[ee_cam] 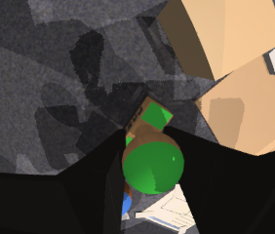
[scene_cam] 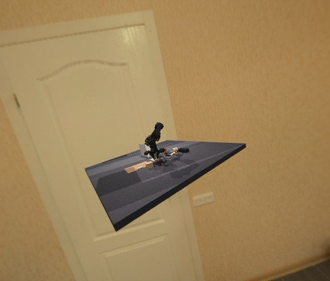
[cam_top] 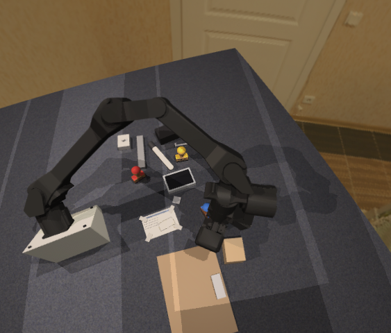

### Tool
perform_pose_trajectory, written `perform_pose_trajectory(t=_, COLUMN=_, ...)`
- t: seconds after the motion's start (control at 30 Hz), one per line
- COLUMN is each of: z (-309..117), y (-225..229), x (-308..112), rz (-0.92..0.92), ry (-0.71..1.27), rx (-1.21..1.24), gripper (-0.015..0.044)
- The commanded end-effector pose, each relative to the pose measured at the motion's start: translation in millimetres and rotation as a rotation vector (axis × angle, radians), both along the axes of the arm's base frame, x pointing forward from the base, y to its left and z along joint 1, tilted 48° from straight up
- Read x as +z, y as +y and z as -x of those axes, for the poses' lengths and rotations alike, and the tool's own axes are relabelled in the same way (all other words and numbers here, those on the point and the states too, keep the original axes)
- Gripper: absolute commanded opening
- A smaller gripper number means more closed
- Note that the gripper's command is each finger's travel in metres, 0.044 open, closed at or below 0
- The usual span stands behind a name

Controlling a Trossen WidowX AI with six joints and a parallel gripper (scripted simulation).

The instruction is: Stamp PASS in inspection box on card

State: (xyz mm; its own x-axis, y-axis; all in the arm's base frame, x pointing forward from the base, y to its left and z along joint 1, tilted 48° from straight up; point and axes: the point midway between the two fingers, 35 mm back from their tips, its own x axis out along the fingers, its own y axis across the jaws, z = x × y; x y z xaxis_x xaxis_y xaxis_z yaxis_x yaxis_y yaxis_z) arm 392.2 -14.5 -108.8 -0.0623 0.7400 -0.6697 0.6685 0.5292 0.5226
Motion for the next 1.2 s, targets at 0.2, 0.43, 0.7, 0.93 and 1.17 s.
perform_pose_trajectory(t=0.2, z=-1, y=-6, x=4, rz=0.004, ry=-0.008, rx=0.002, gripper=0.0)
perform_pose_trajectory(t=0.43, z=-2, y=-8, x=6, rz=0.004, ry=-0.008, rx=0.002, gripper=0.0)
perform_pose_trajectory(t=0.7, z=-2, y=-11, x=9, rz=0.004, ry=-0.009, rx=0.001, gripper=0.0)
perform_pose_trajectory(t=0.93, z=-2, y=-14, x=11, rz=0.004, ry=-0.009, rx=0.001, gripper=0.0)
perform_pose_trajectory(t=1.17, z=-3, y=-16, x=13, rz=0.004, ry=-0.009, rx=0.001, gripper=0.0)
